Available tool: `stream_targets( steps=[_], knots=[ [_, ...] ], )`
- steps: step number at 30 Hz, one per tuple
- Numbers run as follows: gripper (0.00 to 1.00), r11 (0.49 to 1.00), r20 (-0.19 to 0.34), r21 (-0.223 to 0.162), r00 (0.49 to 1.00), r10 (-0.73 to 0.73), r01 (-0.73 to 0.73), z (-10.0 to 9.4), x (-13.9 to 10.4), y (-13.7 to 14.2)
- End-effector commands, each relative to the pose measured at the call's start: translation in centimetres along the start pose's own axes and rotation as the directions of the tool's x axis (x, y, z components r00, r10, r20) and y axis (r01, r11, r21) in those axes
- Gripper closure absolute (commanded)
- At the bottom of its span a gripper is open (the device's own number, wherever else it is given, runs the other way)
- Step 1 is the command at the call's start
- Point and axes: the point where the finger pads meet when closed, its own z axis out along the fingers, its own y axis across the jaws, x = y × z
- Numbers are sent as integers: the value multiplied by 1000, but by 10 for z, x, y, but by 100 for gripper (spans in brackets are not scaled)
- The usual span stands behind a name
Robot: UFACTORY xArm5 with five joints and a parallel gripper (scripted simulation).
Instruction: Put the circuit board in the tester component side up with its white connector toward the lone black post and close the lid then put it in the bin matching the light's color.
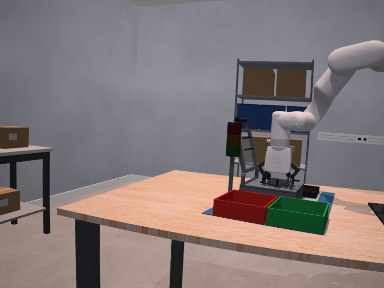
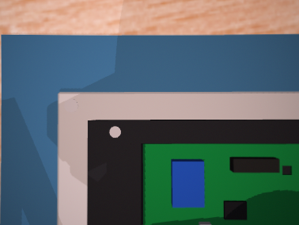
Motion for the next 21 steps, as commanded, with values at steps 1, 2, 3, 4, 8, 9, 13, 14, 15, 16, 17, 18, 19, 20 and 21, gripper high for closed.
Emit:
stream_targets(
  steps=[1,2,3,4,8,9,13,14,15,16,17,18,19,20,21],
  knots=[
    [5,1000,-1,4,1000,0,0,-2,0,-1],
    [5,1000,-1,4,1000,0,0,-2,0,-1],
    [5,1000,-1,4,1000,0,0,-2,0,-1],
    [5,1000,-1,4,1000,0,0,-2,0,-1],
    [11,1000,-1,4,1000,0,0,-2,0,-1],
    [11,1000,-1,4,1000,0,0,-2,0,-1],
    [11,1000,-1,4,1000,0,0,-2,0,-1],
    [11,1000,-1,4,1000,0,0,-2,0,-1],
    [11,1000,-1,4,1000,0,0,-2,0,-1],
    [11,1000,-1,4,1000,0,0,-2,0,-1],
    [11,1000,-1,4,1000,0,0,-2,0,-1],
    [15,1000,-1,4,1000,0,0,-2,0,-1],
    [15,1000,-1,4,1000,0,0,-2,0,-1],
    [15,1000,-1,4,1000,0,0,-2,0,-1],
    [15,1000,-1,4,1000,0,0,-2,0,-1]
  ],
)
